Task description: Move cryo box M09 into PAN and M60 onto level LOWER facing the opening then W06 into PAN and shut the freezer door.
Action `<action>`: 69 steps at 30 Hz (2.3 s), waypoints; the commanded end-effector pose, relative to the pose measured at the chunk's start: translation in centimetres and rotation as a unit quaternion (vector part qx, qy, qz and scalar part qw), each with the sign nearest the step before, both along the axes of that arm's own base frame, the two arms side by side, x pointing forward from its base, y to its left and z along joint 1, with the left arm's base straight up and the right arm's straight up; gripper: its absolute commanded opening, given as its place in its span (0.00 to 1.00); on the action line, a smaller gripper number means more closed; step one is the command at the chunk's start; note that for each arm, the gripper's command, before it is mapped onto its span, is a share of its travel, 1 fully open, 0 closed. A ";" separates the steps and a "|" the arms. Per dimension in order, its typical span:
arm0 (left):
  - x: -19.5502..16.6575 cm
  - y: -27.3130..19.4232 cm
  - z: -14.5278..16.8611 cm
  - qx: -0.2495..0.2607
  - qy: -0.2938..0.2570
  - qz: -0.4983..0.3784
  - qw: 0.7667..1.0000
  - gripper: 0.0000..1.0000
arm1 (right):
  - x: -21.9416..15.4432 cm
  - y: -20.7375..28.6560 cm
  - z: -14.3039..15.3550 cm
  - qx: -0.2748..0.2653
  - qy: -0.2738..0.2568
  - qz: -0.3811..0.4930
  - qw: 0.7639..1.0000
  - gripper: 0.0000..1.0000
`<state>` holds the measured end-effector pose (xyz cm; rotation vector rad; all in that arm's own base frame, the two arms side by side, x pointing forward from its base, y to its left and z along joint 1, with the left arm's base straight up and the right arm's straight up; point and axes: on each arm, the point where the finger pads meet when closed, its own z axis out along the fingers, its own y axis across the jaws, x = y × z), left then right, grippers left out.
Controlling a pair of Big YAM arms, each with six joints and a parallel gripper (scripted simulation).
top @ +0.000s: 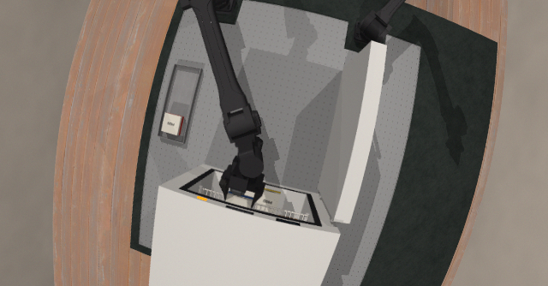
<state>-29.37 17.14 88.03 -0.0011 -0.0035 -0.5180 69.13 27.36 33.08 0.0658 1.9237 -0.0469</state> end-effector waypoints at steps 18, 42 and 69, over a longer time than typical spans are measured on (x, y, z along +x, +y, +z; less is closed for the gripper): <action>1.4 -0.8 0.4 0.008 0.014 -0.006 1.000 0.00 | -1.1 0.6 2.7 0.017 -0.026 0.001 1.000 0.77; 1.4 -0.8 0.4 0.008 0.014 -0.006 1.000 0.00 | -4.8 0.8 1.9 0.015 -0.021 0.002 1.000 0.77; 1.4 -0.8 0.4 0.008 0.014 -0.006 1.000 0.00 | -7.9 1.3 -0.6 -0.001 0.004 0.002 1.000 0.77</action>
